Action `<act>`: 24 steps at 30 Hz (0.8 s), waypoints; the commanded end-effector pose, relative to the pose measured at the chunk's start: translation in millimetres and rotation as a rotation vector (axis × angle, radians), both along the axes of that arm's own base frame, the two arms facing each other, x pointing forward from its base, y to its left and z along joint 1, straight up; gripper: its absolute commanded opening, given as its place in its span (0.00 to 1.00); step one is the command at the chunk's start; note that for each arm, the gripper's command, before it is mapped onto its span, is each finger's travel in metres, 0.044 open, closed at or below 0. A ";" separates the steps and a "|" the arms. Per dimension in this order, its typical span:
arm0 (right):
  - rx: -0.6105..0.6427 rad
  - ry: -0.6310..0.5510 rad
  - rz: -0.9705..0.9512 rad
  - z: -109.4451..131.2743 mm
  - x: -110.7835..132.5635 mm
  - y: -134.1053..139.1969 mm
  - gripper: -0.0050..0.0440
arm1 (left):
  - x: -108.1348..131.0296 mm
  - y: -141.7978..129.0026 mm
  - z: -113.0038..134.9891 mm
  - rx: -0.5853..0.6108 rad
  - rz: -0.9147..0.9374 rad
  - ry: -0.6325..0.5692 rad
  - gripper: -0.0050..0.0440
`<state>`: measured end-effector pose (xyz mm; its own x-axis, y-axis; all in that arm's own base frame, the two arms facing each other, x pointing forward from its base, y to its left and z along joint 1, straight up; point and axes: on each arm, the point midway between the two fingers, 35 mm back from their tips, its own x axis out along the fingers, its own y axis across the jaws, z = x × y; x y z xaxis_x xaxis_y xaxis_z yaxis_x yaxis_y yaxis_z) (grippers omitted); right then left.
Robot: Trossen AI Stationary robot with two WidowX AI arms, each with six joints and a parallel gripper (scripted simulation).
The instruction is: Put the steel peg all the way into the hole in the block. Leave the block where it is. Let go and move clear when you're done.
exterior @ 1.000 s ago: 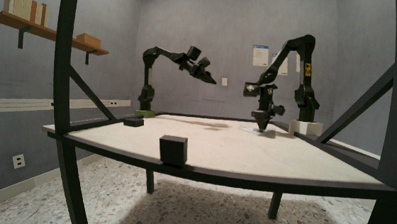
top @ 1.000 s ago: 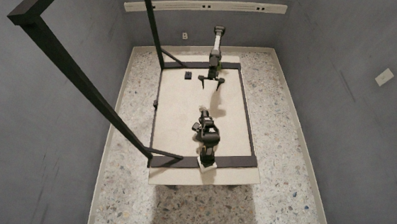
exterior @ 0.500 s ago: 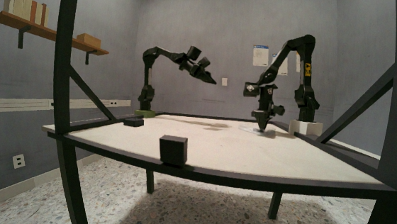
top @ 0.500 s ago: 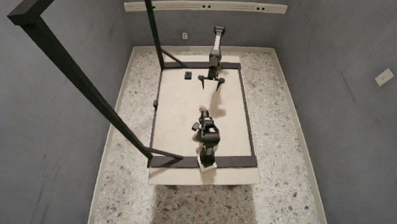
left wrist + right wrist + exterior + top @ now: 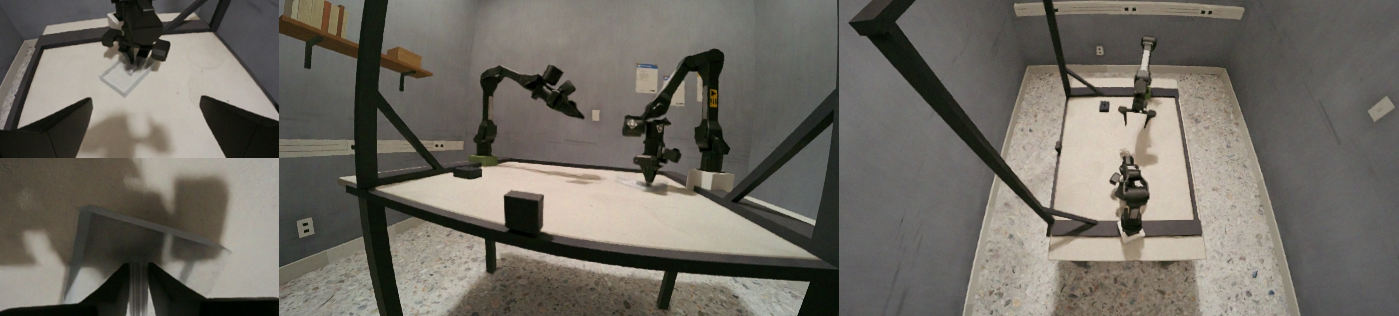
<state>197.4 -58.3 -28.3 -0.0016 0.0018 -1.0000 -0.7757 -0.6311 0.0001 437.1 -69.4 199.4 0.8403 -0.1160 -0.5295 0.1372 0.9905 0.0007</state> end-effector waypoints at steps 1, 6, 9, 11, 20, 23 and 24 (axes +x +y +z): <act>-0.011 -0.032 0.004 15.4 8.2 -2.0 0.10 | 0.2 -0.2 10.6 -0.005 0.000 -0.025 1.00; -0.011 -0.033 0.004 49.8 7.2 -1.8 0.10 | 0.2 -0.2 10.6 -0.005 0.000 -0.025 1.00; -0.011 -0.033 0.004 54.2 7.0 -1.7 0.09 | 0.2 -0.2 10.6 -0.005 0.000 -0.025 1.00; -0.011 -0.033 0.004 54.4 7.3 -1.8 0.08 | -2.7 0.0 10.4 -0.005 0.001 -0.024 1.00; -0.006 -0.017 0.002 50.4 3.6 -1.0 0.00 | -39.3 2.9 32.3 -0.006 0.010 -0.020 1.00; -0.006 -0.017 0.002 50.4 3.6 -1.0 0.00 | -71.8 6.9 47.3 -0.006 0.016 -0.017 1.00; -0.006 -0.017 0.002 50.4 3.6 -1.0 0.00 | -84.1 8.6 51.8 -0.006 0.018 -0.016 1.00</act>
